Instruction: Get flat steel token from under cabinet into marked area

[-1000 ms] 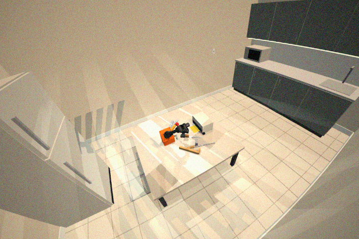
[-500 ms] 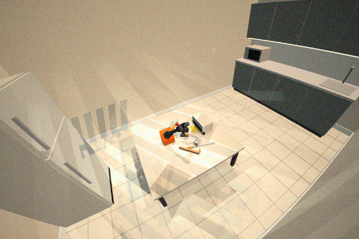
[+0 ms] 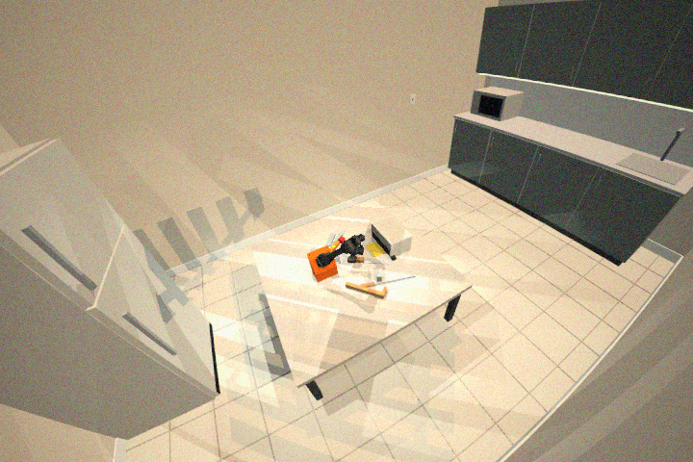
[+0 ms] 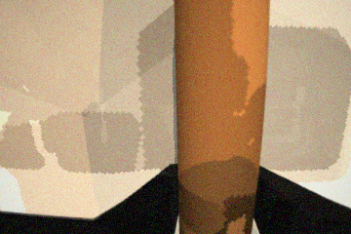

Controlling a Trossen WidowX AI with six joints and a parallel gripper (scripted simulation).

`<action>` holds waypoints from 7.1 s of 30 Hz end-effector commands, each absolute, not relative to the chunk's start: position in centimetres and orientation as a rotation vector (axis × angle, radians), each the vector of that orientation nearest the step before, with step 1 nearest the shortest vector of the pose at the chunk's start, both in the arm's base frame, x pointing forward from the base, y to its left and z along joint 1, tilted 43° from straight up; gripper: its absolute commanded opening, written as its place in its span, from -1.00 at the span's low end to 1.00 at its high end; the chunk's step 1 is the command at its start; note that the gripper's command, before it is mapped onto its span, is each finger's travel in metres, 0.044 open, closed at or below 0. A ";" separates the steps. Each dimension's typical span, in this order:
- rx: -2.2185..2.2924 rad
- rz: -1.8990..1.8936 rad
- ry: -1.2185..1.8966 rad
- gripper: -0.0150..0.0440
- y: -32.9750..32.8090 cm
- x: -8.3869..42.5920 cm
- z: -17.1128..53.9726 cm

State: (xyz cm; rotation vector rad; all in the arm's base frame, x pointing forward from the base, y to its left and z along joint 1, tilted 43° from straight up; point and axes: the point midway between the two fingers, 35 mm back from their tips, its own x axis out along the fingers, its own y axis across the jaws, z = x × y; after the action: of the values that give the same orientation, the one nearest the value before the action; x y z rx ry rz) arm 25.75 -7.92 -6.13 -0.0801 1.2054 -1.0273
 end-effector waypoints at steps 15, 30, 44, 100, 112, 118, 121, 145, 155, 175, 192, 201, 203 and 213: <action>-0.079 -1.021 1.204 -0.49 -6.1 25.6 -7.7; -0.078 -1.021 1.205 -0.49 -4.7 25.5 -8.9; -0.077 -1.020 1.205 -0.49 -3.5 25.3 -10.0; -0.073 -1.017 1.206 -0.49 1.4 24.6 -14.5; -0.072 -1.017 1.206 -0.49 2.5 24.5 -15.5; -0.072 -1.016 1.206 -0.49 3.0 24.5 -15.9; -0.072 -1.016 1.206 -0.49 3.3 24.4 -16.2; -0.070 -1.015 1.207 -0.49 5.4 24.2 -18.1; -0.069 -1.015 1.206 -0.49 6.4 24.1 -19.0; -0.165 -0.940 1.268 -0.49 6.6 24.1 -19.1; -0.272 -0.854 1.333 -0.49 6.6 24.1 -19.2; -0.307 -0.824 1.353 -0.49 6.6 24.3 -19.1; -0.305 -0.826 1.352 -0.49 6.5 24.5 -19.1; -0.298 -0.833 1.346 -0.49 5.9 26.0 -18.6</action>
State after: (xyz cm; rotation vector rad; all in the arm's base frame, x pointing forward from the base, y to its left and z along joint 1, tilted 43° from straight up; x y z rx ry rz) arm 25.36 5.99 -18.79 -0.3021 1.3489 -0.8349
